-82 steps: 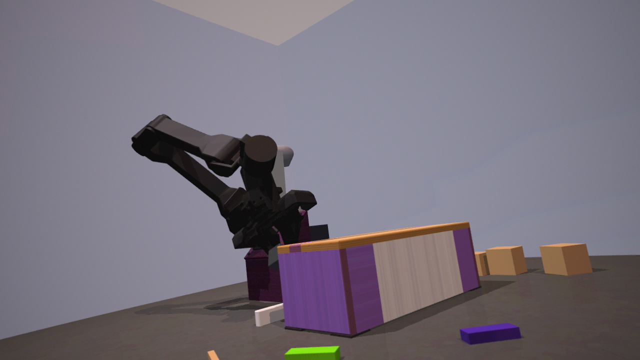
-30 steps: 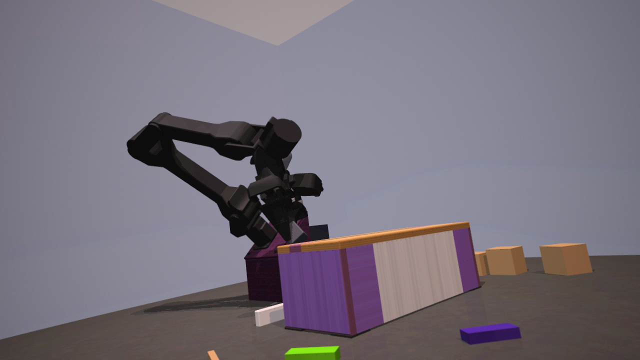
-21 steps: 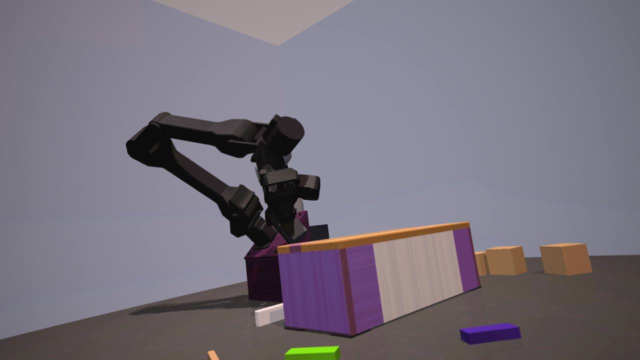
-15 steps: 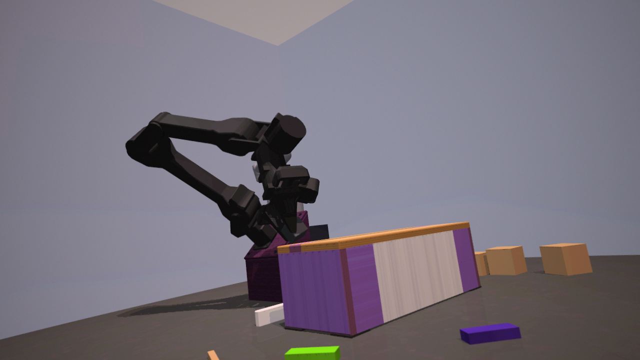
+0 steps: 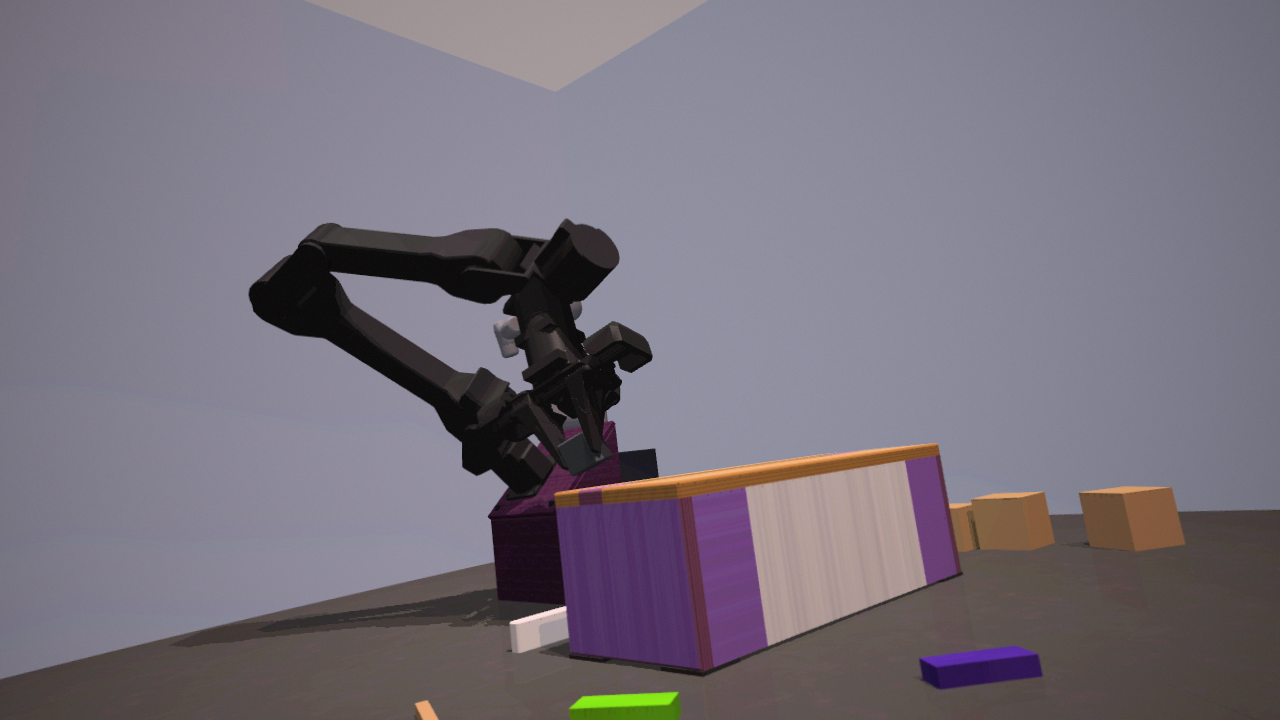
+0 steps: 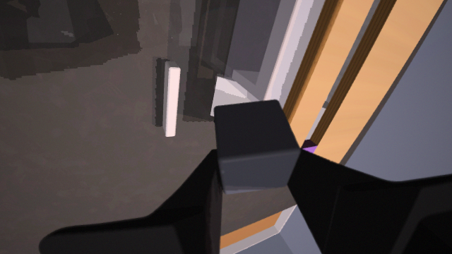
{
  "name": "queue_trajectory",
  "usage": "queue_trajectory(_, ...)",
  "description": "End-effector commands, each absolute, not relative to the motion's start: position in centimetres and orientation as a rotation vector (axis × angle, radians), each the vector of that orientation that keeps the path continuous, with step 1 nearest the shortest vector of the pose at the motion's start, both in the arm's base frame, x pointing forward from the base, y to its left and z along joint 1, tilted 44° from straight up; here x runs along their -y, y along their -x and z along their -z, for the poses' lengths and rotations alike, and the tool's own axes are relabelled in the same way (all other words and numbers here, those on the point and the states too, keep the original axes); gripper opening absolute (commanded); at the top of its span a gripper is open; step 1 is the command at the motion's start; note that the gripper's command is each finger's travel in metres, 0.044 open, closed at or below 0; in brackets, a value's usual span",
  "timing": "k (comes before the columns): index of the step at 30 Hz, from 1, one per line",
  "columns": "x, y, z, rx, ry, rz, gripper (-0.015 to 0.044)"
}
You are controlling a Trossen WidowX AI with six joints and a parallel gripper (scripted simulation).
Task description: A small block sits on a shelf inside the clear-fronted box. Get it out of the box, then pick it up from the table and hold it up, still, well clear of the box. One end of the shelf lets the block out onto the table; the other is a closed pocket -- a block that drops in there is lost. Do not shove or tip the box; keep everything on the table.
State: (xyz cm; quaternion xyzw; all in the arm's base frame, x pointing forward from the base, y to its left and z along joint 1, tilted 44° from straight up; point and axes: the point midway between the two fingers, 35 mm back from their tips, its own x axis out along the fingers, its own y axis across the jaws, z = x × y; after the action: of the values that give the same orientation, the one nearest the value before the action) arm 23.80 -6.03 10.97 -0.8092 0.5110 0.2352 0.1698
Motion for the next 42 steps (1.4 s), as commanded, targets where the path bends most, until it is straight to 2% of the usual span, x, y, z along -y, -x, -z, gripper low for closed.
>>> queue_trajectory(1,5.7,-23.7,-11.2,-1.447,2.454,-0.818,0.0)
queue_trajectory(18,4.5,-23.4,-11.9,-1.35,2.946,-1.422,0.0)
queue_trajectory(42,4.5,-23.4,-11.9,-1.349,2.951,-1.429,0.0)
